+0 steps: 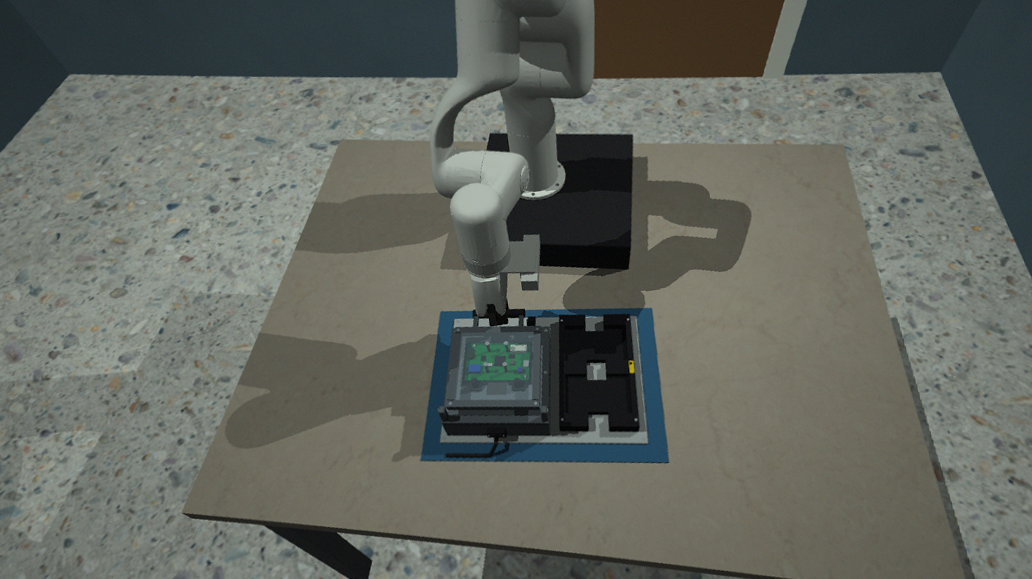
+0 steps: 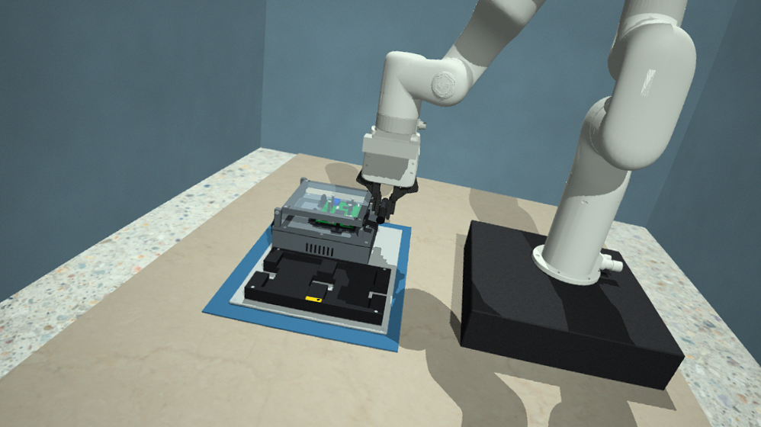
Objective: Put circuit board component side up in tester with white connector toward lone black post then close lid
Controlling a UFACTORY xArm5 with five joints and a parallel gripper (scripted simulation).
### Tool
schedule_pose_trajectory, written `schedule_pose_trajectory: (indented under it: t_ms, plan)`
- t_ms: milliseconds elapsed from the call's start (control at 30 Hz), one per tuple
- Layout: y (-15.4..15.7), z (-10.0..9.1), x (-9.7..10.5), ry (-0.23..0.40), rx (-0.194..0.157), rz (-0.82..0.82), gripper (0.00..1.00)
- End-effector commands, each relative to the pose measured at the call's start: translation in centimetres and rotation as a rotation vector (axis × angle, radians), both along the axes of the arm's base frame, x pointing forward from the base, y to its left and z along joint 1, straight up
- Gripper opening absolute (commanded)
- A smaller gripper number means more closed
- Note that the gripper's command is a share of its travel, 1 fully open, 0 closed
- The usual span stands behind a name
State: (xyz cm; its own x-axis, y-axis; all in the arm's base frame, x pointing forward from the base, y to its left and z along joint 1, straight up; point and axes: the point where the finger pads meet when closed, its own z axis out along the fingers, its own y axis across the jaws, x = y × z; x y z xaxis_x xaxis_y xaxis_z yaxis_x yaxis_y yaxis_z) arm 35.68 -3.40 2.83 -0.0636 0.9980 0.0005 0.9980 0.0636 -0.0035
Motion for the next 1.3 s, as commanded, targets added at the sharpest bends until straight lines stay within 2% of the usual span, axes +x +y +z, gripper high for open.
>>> schedule_pose_trajectory:
  t_ms: [0,100,133,833,1267]
  plan:
    - [0.0,-0.1,0.1,-0.003,0.0,0.0,0.0]
    - [0.0,-0.1,0.1,-0.003,0.0,0.0,0.0]
    - [0.0,-0.1,0.1,-0.003,0.0,0.0,0.24]
    - [0.0,0.2,0.1,-0.003,0.0,0.0,0.24]
    - [0.0,2.5,0.1,-0.003,0.0,0.0,0.24]
